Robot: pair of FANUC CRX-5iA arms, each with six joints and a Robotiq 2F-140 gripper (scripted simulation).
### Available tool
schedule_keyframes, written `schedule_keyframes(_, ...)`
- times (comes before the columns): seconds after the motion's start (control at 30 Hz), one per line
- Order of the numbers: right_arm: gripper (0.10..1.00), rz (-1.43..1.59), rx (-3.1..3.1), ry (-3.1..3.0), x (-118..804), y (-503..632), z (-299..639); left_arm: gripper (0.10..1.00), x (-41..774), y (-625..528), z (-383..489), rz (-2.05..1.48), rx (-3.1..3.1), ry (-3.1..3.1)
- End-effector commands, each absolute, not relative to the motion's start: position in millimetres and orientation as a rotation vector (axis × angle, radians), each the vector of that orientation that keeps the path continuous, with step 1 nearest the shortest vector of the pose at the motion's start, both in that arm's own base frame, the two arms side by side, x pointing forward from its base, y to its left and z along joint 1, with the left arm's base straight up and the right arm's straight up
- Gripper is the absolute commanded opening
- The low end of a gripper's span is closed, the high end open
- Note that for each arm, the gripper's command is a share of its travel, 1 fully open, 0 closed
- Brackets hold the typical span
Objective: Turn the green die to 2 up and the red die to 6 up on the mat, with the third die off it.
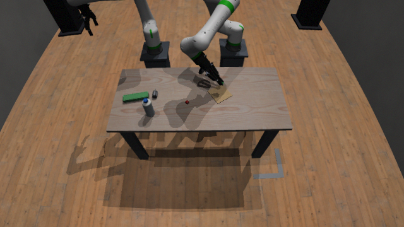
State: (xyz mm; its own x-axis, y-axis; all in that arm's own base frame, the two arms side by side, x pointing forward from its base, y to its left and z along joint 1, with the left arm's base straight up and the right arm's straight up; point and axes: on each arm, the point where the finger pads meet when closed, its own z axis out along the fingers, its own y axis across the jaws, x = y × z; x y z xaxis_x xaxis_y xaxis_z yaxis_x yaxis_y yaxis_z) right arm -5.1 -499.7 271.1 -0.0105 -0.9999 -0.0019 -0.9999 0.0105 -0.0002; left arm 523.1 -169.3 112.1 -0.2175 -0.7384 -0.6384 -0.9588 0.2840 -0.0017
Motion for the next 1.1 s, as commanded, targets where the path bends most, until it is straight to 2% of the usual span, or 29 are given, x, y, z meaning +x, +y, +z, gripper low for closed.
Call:
schedule_keyframes(0.0,1.0,0.0,-2.21,2.233,-5.3,-500.0,272.0,0.184,522.2,-172.1,110.1,0.608,-1.467,1.956)
schedule_keyframes(1.07,1.0,0.0,-2.21,2.233,-5.3,-500.0,272.0,0.184,521.7,-173.9,100.8,0.608,-1.467,1.956)
